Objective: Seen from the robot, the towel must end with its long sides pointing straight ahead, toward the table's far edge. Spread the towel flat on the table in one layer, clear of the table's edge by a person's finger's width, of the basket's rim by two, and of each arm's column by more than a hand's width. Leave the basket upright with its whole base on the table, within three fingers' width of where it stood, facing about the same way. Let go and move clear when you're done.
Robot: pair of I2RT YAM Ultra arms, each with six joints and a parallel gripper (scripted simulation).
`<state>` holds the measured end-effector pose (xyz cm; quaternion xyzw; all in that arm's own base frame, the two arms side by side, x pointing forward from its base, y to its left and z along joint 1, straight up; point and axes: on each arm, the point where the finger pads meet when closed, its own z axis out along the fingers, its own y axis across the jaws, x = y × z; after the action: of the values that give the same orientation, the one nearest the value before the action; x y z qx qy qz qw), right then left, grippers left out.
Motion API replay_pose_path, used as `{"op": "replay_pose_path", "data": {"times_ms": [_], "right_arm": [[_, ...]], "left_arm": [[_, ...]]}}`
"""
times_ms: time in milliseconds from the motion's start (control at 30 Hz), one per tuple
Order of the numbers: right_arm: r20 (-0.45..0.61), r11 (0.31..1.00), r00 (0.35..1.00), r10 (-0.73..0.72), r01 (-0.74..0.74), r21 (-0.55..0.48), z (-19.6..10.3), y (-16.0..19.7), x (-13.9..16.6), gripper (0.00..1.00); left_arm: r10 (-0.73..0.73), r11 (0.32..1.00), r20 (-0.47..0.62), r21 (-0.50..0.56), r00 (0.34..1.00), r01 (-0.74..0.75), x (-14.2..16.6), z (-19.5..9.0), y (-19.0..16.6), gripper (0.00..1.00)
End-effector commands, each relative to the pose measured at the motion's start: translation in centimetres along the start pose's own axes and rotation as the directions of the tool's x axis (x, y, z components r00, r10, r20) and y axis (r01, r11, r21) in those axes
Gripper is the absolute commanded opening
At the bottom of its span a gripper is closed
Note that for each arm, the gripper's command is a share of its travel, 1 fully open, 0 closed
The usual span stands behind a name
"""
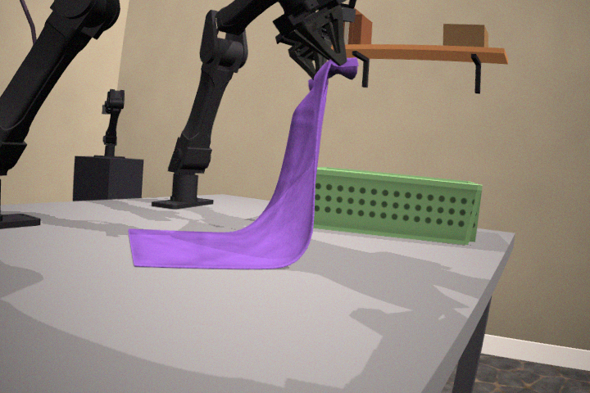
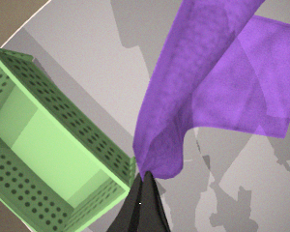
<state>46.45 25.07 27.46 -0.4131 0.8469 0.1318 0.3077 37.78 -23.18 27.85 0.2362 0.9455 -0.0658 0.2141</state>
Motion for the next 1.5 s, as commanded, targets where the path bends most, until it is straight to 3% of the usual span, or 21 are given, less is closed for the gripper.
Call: {"op": "replay_pose_path", "data": {"times_ms": [0,33,100,133,200,233,300,333,400,433,467,500,567,600,767,800,867,900,1033,1067,1467], "right_arm": [[0.049,0.998,0.998,0.038,-0.041,0.048,-3.5,-0.3,-1.1,0.0],[0.084,0.995,0.994,0.064,-0.07,0.068,-4.5,-0.3,-1.6,0.0],[0.084,0.995,0.994,0.064,-0.07,0.068,-4.5,-0.3,-1.6,0.0],[0.141,0.991,0.987,0.079,-0.093,0.092,-6.4,0.1,-2.6,0.0],[0.141,0.991,0.987,0.079,-0.093,0.092,-6.4,0.1,-2.6,0.0],[0.2,0.987,0.976,0.089,-0.113,0.111,-8.3,0.6,-3.6,0.0],[0.2,0.987,0.976,0.089,-0.113,0.111,-8.3,0.6,-3.6,0.0],[0.252,0.981,0.962,0.104,-0.141,0.133,-10.1,0.7,-4.5,0.0],[0.252,0.981,0.962,0.104,-0.141,0.133,-10.1,0.7,-4.5,0.0],[0.252,0.981,0.962,0.104,-0.141,0.133,-10.1,0.7,-4.5,0.0],[0.252,0.981,0.962,0.104,-0.141,0.133,-10.1,0.7,-4.5,0.0],[0.306,0.974,0.945,0.115,-0.168,0.152,-11.9,0.9,-5.3,0.0],[0.306,0.974,0.945,0.115,-0.168,0.152,-11.9,0.9,-5.3,0.0],[0.366,0.966,0.923,0.121,-0.194,0.169,-13.6,1.0,-6.1,0.0],[0.43,0.958,0.895,0.121,-0.218,0.184,-15.2,1.2,-6.8,0.0],[0.489,0.951,0.864,0.119,-0.241,0.196,-16.6,1.3,-7.5,0.0],[0.489,0.951,0.864,0.119,-0.241,0.196,-16.6,1.3,-7.5,0.0],[0.524,0.943,0.843,0.121,-0.262,0.204,-17.9,1.4,-8.2,0.0],[0.525,0.94,0.842,0.124,-0.269,0.21,-18.0,1.0,-8.0,0.0],[0.544,0.936,0.829,0.127,-0.281,0.211,-18.6,1.2,-9.4,0.0],[0.557,0.919,0.816,0.154,-0.325,0.223,-20.9,1.6,-10.2,0.0]], "left_arm": [[0.004,1.0,-0.008,-0.002,1.0,-0.004,-0.4,-1.3,0.6,0.0],[0.006,1.0,0.053,-0.005,0.999,-0.006,-1.7,-3.1,0.9,0.0],[0.006,1.0,0.053,-0.005,0.999,-0.006,-1.7,-3.1,0.9,0.0],[0.007,1.0,0.13,-0.008,0.992,-0.006,-3.0,-4.9,1.2,0.0],[0.007,1.0,0.13,-0.008,0.992,-0.006,-3.0,-4.9,1.2,0.0],[0.008,1.0,0.21,-0.011,0.978,-0.006,-4.3,-6.5,1.5,0.0],[0.008,1.0,0.21,-0.011,0.978,-0.006,-4.3,-6.5,1.5,0.0],[0.01,1.0,0.296,-0.013,0.955,-0.006,-5.7,-8.2,1.6,0.0],[0.01,1.0,0.296,-0.013,0.955,-0.006,-5.7,-8.2,1.6,0.0],[0.01,1.0,0.342,-0.013,0.94,-0.006,-5.7,-10.1,1.6,0.0],[0.01,1.0,0.342,-0.013,0.94,-0.006,-5.7,-10.1,1.6,0.0],[0.012,1.0,0.419,-0.015,0.908,-0.006,-6.9,-11.8,1.8,0.0],[0.012,1.0,0.388,-0.017,0.922,-0.006,-6.4,-10.4,1.8,0.0],[0.014,1.0,0.463,-0.019,0.886,-0.006,-7.5,-11.9,2.0,0.0],[0.016,1.0,0.549,-0.022,0.836,-0.005,-8.6,-13.3,2.1,0.0],[0.019,1.0,0.617,-0.023,0.787,-0.006,-9.6,-14.5,2.2,0.0],[0.019,1.0,0.621,-0.024,0.784,-0.005,-9.6,-14.5,2.2,0.0],[0.021,1.0,0.668,-0.025,0.744,-0.006,-10.5,-15.7,2.2,0.0],[0.015,1.0,0.668,-0.022,0.744,-0.001,-10.5,-15.7,2.3,0.0],[0.022,1.0,0.693,-0.026,0.72,-0.006,-11.3,-16.7,2.3,0.0],[0.024,1.0,0.755,-0.027,0.655,-0.006,-14.0,-18.7,2.3,0.0]]}}
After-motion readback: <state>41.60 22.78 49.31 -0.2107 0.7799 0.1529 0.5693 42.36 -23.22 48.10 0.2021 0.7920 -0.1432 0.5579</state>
